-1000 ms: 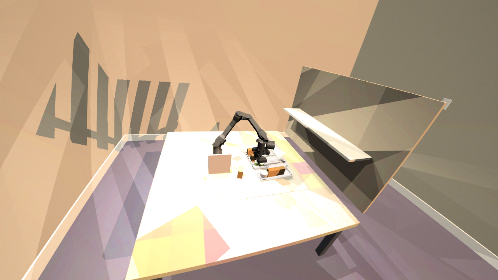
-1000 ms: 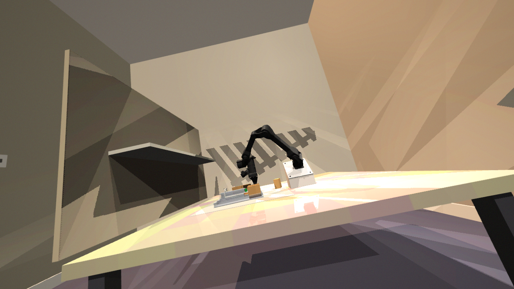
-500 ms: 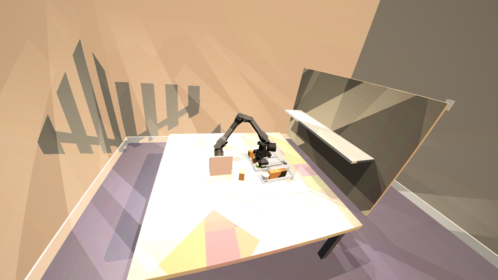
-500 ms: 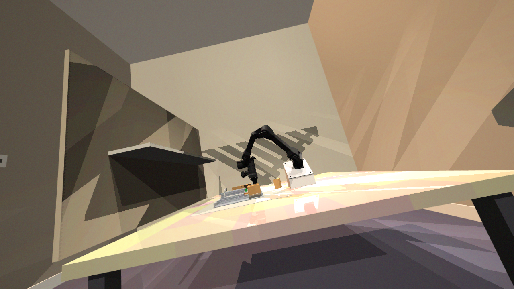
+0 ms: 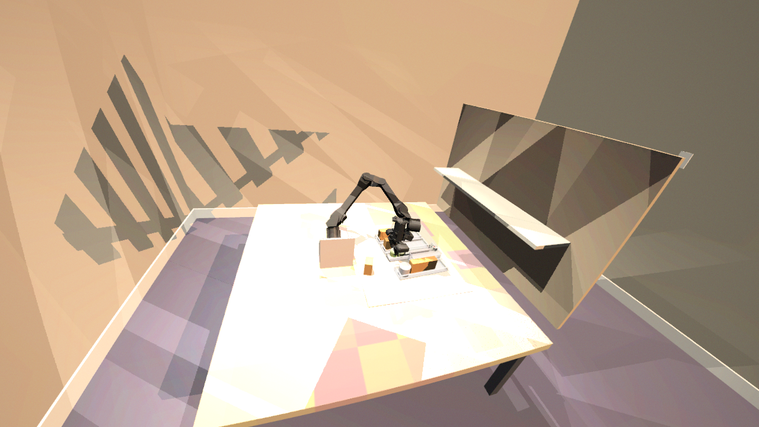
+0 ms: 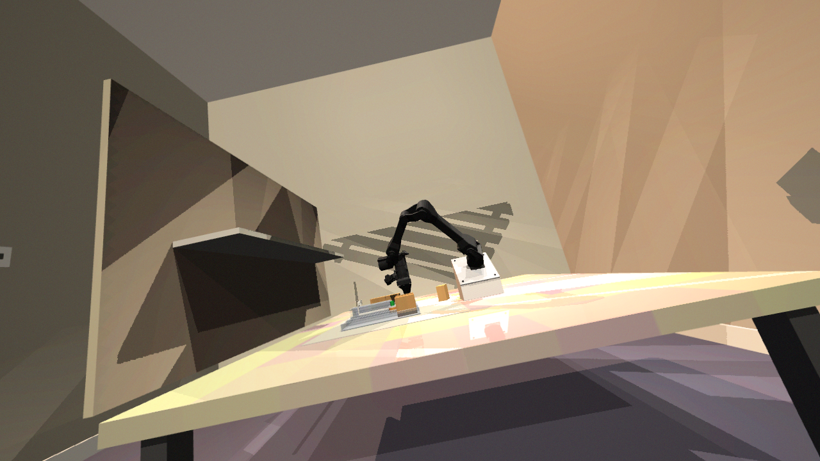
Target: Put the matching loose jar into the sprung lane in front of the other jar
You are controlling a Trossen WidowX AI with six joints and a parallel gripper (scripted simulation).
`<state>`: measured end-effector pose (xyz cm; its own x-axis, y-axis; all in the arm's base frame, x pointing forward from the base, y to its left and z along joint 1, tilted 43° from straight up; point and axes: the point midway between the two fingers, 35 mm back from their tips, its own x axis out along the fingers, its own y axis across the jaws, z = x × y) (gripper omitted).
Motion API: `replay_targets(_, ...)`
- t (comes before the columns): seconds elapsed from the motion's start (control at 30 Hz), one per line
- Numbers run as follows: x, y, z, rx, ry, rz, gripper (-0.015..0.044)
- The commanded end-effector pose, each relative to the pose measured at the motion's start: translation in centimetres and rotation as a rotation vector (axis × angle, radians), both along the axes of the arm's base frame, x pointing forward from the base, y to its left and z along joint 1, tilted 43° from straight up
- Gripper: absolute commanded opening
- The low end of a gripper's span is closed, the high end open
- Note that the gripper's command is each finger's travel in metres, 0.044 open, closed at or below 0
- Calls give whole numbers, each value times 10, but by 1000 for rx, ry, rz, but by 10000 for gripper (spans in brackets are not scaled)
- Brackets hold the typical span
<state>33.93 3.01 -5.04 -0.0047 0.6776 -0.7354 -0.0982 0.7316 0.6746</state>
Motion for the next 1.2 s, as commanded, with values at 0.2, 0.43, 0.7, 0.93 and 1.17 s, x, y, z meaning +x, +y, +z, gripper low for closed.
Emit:
replay_targets(0.2,4,6,-1,9,-20,2,0)
replay_targets(0.43,3,8,-3,9,-20,2,0)
replay_targets(0.7,2,10,-5,10,-20,2,0)
replay_targets(0.93,2,11,-5,10,-20,2,0)
replay_targets(1.17,2,11,-5,10,-20,2,0)
